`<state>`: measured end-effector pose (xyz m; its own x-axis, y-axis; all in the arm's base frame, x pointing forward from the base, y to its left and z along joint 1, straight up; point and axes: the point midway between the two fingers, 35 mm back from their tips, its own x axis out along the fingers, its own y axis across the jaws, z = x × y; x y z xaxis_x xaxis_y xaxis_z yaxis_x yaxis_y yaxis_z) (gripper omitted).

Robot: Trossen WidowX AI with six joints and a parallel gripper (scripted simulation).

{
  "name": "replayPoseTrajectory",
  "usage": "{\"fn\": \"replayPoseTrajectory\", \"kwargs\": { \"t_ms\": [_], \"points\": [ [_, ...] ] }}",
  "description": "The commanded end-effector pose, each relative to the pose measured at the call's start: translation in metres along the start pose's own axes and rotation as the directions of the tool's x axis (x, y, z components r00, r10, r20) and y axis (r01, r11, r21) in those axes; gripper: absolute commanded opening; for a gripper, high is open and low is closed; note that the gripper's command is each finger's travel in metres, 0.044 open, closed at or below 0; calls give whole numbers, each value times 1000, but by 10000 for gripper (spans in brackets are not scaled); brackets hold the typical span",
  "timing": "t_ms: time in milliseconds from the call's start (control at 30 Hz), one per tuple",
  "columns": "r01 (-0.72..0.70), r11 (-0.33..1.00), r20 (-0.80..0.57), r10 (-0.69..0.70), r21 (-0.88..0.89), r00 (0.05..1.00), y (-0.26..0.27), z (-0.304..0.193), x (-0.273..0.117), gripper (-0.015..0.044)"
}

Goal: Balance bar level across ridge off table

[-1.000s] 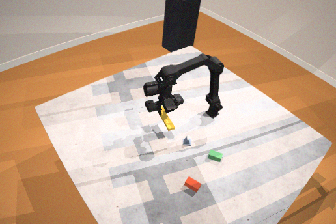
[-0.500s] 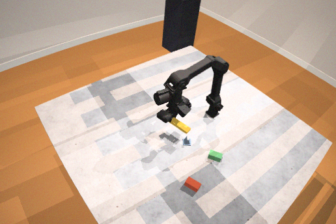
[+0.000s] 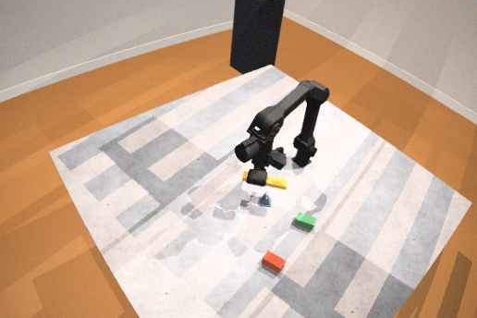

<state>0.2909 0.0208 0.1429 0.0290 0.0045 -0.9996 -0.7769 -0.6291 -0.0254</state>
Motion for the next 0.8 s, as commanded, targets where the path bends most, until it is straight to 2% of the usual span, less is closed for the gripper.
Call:
{"fn": "replayPoseTrajectory", "kwargs": {
  "t_ms": [0, 133, 767],
  "points": [
    [-4, 992, 2, 4, -129, 1000, -7, 13, 2, 0],
    [-3, 983, 2, 4, -184, 1000, -14, 18, 2, 0],
    [-3, 983, 2, 3, -184, 1000, -17, 19, 28, 0]
  ]
}}
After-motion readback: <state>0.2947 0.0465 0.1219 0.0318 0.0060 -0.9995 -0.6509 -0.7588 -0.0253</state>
